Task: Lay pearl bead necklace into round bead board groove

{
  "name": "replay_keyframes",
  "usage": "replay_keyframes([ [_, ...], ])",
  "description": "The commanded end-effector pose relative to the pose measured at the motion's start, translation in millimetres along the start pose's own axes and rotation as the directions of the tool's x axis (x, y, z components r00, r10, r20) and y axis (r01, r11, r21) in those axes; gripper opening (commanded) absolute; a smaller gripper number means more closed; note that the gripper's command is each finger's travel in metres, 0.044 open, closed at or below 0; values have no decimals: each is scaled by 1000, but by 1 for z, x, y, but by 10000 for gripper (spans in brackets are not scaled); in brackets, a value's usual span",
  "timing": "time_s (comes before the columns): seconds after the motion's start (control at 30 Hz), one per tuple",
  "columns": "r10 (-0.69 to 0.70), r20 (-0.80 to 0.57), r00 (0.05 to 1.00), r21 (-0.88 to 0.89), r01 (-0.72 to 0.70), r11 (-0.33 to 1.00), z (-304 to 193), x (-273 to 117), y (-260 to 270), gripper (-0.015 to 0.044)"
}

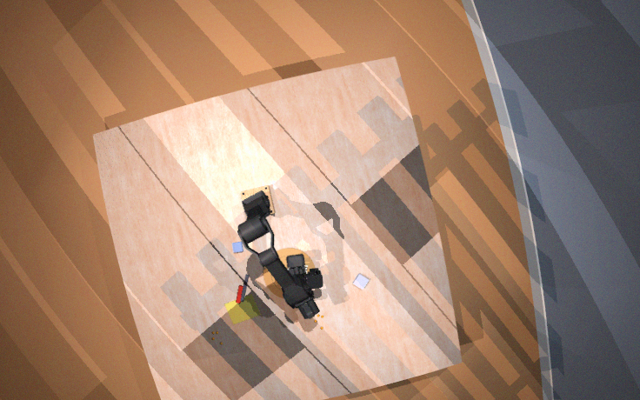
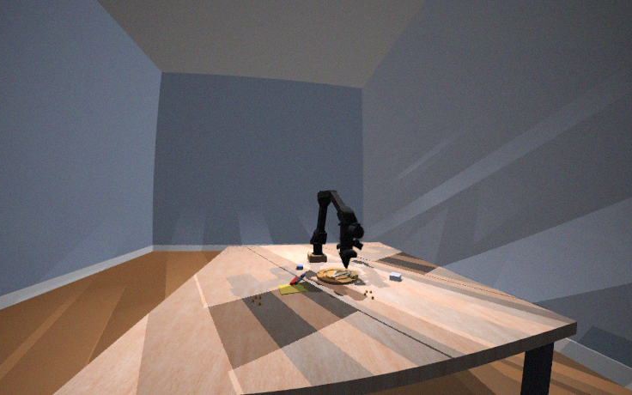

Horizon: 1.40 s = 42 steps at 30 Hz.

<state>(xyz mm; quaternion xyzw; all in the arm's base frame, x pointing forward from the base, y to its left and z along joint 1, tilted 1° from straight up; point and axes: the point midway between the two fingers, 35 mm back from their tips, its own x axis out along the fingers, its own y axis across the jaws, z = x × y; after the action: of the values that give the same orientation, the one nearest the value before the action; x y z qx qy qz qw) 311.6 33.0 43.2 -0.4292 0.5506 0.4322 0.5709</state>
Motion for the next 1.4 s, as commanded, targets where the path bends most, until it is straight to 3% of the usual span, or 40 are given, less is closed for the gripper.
replay_keyframes([
  [0.0, 1, 0, 1000, -1, -1, 1000, 0, 5, 0, 120],
  [0.57, 8, -2, 1000, -8, -8, 1000, 0, 31, 3, 120],
  [1.17, 3, -1, 1000, -3, -3, 1000, 0, 25, 1, 0],
  [1.37, 3, -1, 1000, -3, -3, 1000, 0, 25, 1, 0],
])
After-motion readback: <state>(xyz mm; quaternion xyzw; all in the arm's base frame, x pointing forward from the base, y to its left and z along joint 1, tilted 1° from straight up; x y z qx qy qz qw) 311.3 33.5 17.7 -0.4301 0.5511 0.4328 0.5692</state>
